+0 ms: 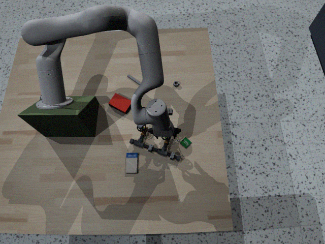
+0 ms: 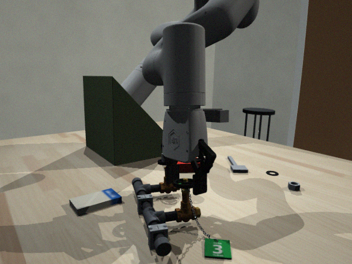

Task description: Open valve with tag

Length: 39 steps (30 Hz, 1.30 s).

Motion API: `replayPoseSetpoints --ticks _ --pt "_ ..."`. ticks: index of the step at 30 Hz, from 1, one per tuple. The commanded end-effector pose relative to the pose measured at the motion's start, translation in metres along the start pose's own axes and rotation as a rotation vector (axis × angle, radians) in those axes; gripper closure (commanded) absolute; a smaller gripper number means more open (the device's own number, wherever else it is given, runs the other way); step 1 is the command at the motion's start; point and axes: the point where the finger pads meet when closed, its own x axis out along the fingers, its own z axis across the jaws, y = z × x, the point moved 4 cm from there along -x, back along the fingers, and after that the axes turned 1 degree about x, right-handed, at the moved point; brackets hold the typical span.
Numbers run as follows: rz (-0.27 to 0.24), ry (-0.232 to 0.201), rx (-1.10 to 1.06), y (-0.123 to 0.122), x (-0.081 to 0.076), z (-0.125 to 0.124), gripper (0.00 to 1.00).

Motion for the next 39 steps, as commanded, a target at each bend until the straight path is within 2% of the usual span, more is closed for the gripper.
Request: replayPoseSetpoints --ticks 1,7,12,21,23,25,38,39 --pt "0.000 -0.002 0.010 -0.0001 -0.0008 0.0008 0.00" --pt "0.000 -0.002 0.059 -0.0001 -0.0008 0.0008 0.00" --pt "0.000 -0.002 0.199 -0.0001 -0.0008 0.0008 0.00" --pt "0.000 -0.003 0.673 -0.0001 -0.0008 0.0008 0.00" --pt "0.000 -0.003 0.673 -0.0001 -0.0008 0.0008 0.00" --pt "0.000 -0.002 0.833 -0.0001 -0.0008 0.0008 0.00" --pt "0.019 -0.036 1.488 0.0002 -0.0008 -0.0006 0.00" --pt "0.019 -0.036 1.488 0.0002 -0.0008 -0.0006 0.00"
